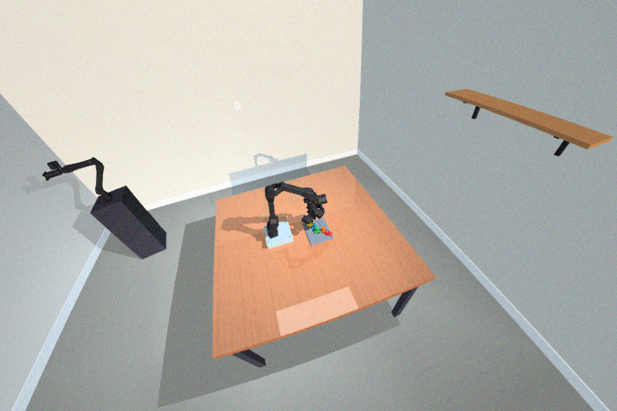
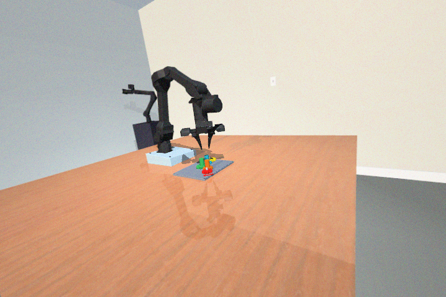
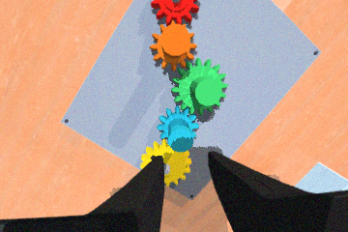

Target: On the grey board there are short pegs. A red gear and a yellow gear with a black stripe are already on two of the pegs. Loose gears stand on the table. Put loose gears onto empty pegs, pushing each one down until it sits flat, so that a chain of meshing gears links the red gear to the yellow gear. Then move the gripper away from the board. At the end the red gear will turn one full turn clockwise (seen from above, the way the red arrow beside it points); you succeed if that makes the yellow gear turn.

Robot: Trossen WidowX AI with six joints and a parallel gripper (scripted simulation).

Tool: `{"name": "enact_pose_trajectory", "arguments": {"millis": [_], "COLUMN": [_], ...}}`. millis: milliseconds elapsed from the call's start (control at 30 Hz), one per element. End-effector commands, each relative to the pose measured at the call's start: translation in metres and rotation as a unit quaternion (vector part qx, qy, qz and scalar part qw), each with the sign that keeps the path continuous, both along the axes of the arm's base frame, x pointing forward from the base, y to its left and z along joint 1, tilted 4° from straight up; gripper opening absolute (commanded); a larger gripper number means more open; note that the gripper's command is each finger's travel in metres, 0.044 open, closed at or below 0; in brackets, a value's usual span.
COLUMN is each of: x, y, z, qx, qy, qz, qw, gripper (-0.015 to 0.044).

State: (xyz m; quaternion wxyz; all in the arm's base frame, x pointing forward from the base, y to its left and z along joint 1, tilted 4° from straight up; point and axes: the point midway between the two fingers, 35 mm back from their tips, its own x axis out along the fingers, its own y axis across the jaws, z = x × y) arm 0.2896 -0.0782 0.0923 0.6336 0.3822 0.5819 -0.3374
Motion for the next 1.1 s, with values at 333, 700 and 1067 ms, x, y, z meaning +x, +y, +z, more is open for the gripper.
{"name": "enact_pose_trajectory", "arguments": {"millis": [333,700,1067], "x": [-0.009,-0.009,-0.009], "y": [0.001,0.001,0.001], "z": [0.050,0.050,0.050], "qx": [0.000,0.000,0.000], "qy": [0.000,0.000,0.000], "qz": [0.000,0.000,0.000], "qw": [1.000,1.000,1.000], "gripper": [0.0429,0.0440,0.0440]}}
